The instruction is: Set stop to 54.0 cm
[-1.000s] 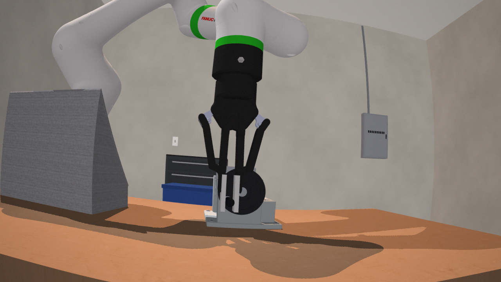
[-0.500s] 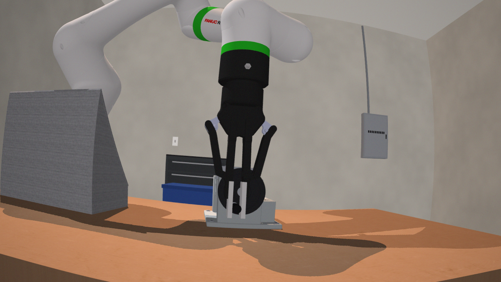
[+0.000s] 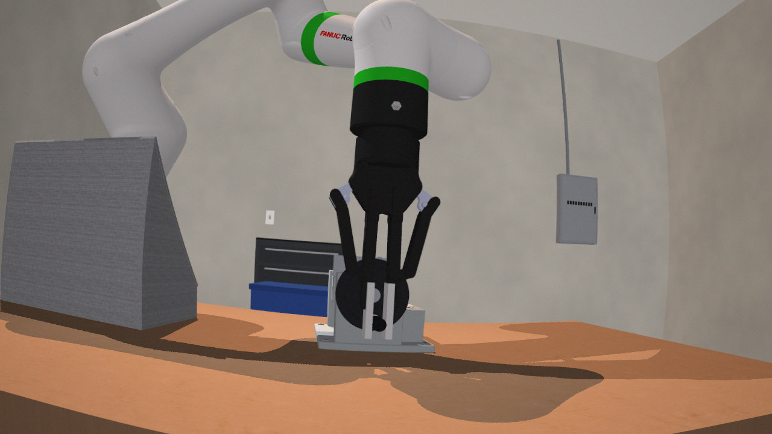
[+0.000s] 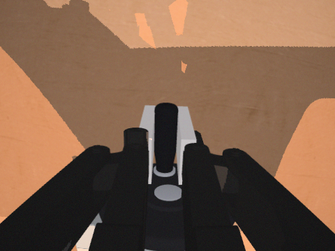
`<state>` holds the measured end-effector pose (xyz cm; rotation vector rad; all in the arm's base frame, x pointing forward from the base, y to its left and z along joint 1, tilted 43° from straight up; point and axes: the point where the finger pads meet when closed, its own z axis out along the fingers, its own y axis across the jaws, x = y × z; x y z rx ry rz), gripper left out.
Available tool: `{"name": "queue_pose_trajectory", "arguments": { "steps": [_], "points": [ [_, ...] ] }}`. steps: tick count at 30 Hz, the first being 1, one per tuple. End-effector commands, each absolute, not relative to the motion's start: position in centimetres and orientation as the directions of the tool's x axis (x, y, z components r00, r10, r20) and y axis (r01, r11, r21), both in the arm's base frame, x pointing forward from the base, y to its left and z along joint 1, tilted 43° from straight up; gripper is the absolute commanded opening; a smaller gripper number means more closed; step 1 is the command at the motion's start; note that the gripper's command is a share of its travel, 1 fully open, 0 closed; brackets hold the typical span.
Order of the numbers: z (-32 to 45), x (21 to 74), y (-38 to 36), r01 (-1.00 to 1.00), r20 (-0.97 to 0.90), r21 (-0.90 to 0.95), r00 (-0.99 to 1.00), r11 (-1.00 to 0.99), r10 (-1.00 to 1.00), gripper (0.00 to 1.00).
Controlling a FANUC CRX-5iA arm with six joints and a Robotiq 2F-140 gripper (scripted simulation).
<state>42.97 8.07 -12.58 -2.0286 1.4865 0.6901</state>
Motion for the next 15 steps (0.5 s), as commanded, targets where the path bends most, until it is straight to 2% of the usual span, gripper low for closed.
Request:
{"name": "queue_pose_trajectory", "arguments": {
  "steps": [1, 15],
  "points": [
    [-12.5, 43.4, 8.1, -0.96, -0.673, -0.115, 0.265, -0.256, -0.691, 0.04],
    [-11.6, 45.0, 7.9, -0.96, -0.673, -0.115, 0.265, -0.256, -0.691, 0.04]
  ]
}}
